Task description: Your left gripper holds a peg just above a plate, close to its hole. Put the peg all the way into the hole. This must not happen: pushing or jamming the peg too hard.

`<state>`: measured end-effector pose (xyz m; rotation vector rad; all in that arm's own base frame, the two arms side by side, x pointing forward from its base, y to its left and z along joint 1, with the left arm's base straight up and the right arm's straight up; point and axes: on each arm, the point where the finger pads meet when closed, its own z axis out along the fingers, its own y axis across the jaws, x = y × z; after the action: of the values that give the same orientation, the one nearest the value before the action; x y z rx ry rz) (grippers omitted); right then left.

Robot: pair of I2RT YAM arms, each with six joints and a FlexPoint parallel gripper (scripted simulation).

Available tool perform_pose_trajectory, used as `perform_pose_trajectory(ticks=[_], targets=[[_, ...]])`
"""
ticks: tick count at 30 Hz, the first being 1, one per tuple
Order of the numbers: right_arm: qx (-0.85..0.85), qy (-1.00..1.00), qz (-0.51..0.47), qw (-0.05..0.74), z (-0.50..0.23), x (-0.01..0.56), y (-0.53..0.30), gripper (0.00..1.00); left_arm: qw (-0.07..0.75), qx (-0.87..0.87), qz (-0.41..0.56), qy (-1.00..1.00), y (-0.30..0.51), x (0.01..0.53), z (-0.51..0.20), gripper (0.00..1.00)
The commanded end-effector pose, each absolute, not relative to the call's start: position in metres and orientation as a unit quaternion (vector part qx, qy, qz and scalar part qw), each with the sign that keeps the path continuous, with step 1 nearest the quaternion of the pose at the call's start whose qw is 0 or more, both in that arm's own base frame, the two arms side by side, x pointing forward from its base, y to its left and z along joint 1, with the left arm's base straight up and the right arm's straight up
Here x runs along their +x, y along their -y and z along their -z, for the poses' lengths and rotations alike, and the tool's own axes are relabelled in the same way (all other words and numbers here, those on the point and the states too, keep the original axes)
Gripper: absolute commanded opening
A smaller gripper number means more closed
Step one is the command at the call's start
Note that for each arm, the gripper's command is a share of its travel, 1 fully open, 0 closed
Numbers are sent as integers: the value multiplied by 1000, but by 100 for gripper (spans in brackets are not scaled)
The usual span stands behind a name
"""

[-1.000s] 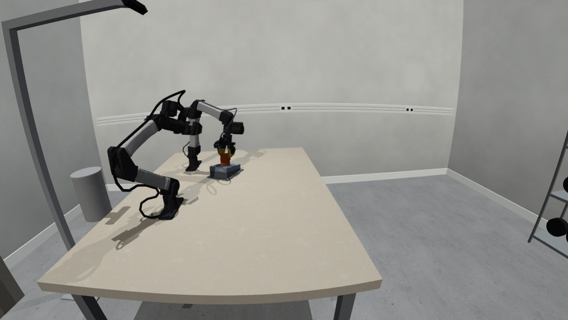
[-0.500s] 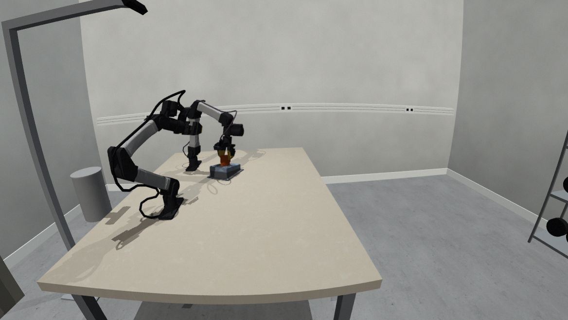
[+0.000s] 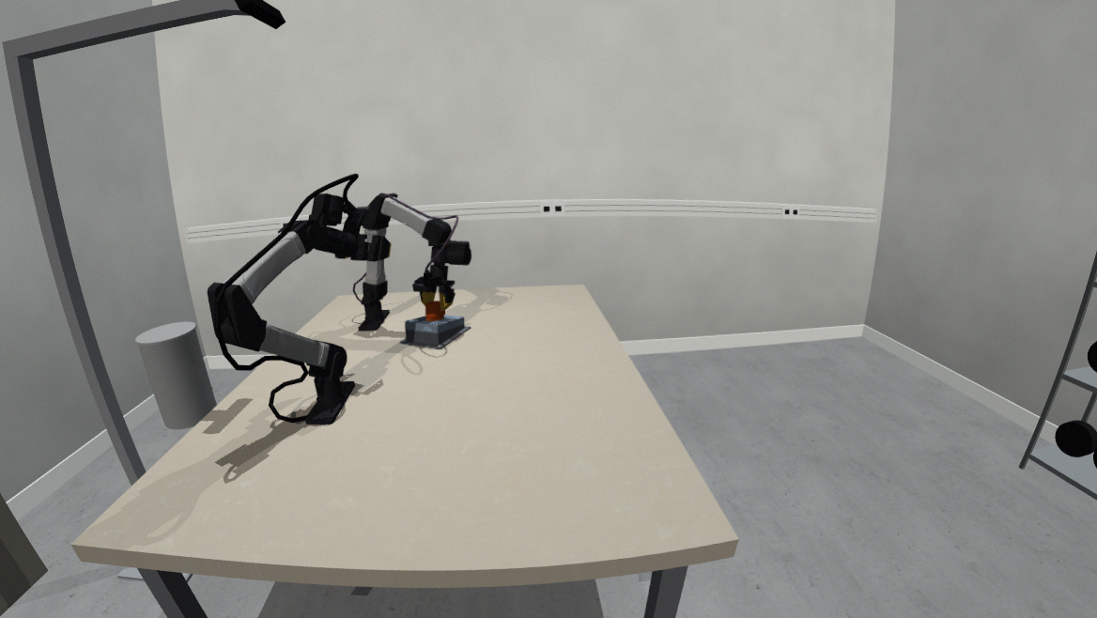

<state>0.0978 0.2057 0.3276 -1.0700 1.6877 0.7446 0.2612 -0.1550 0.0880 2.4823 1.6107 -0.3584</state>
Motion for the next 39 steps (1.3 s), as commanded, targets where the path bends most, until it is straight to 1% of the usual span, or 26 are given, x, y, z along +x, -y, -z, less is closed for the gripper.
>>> perform_pose_trajectory(ticks=[1,2,3,10,13,18,39], targets=[[-435,-697,-303,483,-325,99,-205,100,93,832,112,-536,158,265,-96,56],[-435,-697,-303,483,-325,99,-205,100,99,832,107,-535,157,266,-103,67],[-435,-697,-303,483,-325,99,-205,100,109,833,103,-533,155,267,-115,70],[-435,-697,-303,483,-325,99,-205,100,118,832,103,-532,151,272,-140,70],[-435,-697,-303,483,-325,99,-205,100,90,832,112,-536,145,272,-136,70],[-435,-697,-303,483,-325,99,-205,100,80,832,116,-537,145,267,-127,70],[-435,-697,-303,483,-325,99,-205,100,78,831,117,-538,145,266,-126,70]])
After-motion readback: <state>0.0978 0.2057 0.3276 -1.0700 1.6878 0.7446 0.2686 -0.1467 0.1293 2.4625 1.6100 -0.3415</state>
